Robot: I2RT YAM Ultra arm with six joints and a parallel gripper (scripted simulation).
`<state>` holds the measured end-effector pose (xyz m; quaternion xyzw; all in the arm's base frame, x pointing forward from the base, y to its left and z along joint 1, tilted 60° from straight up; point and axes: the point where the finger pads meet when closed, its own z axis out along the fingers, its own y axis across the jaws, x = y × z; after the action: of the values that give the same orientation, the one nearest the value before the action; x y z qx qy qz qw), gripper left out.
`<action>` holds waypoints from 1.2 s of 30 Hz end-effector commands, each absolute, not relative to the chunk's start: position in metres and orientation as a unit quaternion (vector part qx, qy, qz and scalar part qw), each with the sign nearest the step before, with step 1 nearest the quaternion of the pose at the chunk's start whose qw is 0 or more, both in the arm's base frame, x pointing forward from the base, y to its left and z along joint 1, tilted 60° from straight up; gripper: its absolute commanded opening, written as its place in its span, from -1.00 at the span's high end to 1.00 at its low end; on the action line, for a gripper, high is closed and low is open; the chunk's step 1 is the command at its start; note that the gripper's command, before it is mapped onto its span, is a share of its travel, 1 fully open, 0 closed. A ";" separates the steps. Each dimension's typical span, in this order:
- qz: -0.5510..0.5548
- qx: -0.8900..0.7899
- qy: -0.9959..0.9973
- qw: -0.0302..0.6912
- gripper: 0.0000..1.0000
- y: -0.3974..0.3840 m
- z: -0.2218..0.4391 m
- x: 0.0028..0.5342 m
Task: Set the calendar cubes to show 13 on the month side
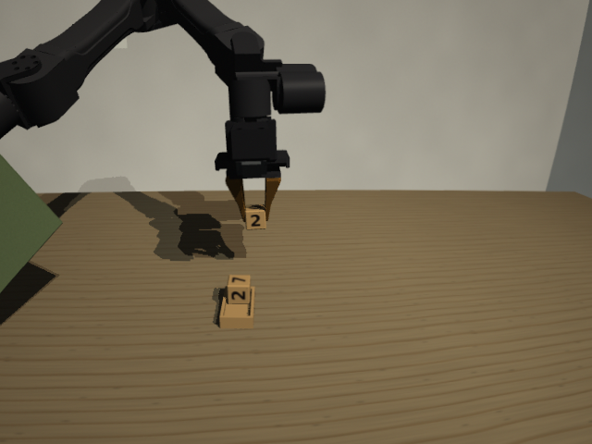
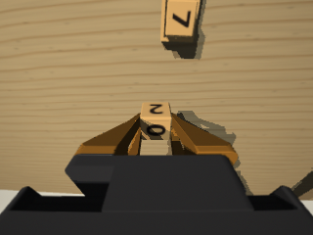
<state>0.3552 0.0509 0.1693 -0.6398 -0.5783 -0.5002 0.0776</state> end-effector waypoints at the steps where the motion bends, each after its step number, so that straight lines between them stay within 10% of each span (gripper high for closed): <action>1: -0.487 -0.643 -0.582 0.103 0.49 0.045 0.169 0.334; 36: -0.487 -0.644 -0.581 0.102 0.49 -0.044 0.084 0.344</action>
<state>0.3445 -0.0403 0.0819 -0.6472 -0.5779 -0.4849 0.1101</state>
